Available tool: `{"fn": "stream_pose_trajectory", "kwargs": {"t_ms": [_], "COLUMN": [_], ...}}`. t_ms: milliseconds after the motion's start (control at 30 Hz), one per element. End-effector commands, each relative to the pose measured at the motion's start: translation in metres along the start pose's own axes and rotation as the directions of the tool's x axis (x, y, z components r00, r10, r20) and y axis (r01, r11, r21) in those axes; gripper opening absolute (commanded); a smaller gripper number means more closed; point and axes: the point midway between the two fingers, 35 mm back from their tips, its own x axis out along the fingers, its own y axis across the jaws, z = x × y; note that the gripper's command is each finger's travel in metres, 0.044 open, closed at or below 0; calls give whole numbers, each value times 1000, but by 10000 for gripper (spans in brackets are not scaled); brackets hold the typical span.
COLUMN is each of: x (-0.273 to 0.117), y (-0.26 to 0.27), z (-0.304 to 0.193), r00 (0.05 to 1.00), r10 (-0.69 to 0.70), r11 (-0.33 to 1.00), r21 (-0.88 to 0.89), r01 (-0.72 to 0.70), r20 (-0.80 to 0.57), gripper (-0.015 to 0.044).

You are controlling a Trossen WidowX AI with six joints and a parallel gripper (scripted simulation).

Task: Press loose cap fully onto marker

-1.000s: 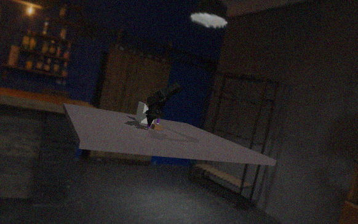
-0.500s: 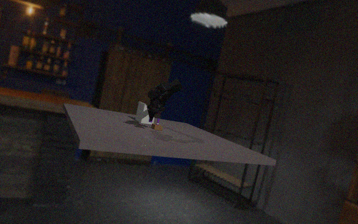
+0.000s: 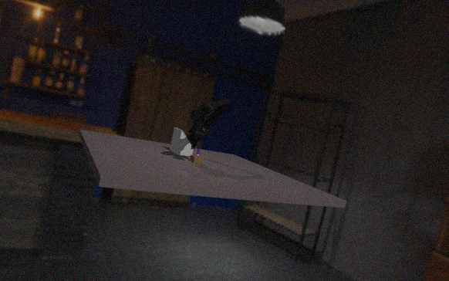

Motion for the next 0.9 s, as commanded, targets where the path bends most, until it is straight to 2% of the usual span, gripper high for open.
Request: {"fn": "stream_pose_trajectory", "kwargs": {"t_ms": [0,867], "x": [-5,-27], "y": [8,70], "z": [6,45], "r00": [1000,1000], "r10": [0,3], "r11": [1000,1000], "r21": [-3,-1], "r01": [0,-3], "r20": [-3,-2], "gripper": [0,0]}}
